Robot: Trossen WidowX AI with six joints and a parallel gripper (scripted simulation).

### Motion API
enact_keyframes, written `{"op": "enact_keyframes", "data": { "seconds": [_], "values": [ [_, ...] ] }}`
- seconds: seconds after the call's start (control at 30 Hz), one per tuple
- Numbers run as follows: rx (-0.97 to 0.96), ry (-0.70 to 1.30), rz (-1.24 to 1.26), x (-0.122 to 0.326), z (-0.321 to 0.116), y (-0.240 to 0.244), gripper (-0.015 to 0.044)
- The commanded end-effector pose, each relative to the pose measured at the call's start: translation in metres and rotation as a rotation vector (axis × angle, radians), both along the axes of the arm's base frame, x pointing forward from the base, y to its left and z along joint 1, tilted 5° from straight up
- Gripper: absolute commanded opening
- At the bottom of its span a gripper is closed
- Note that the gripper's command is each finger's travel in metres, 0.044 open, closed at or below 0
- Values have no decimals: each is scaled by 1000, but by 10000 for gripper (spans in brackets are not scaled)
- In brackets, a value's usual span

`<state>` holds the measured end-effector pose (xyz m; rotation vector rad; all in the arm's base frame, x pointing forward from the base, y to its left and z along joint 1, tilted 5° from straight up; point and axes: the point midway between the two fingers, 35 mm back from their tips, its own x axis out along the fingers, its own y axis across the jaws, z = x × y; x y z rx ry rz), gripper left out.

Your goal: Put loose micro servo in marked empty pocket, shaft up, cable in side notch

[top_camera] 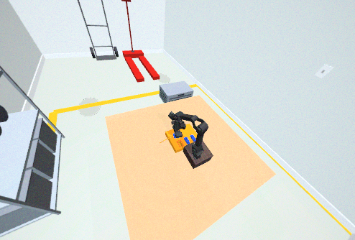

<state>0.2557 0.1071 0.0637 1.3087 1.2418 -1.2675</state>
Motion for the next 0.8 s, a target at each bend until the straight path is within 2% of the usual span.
{"op": "enact_keyframes", "data": {
  "seconds": [0.0,0.77],
  "values": [
    [11,-17,4,-2,5,0,0],
    [10,-16,4,-17,4,-7,0]
  ]
}}
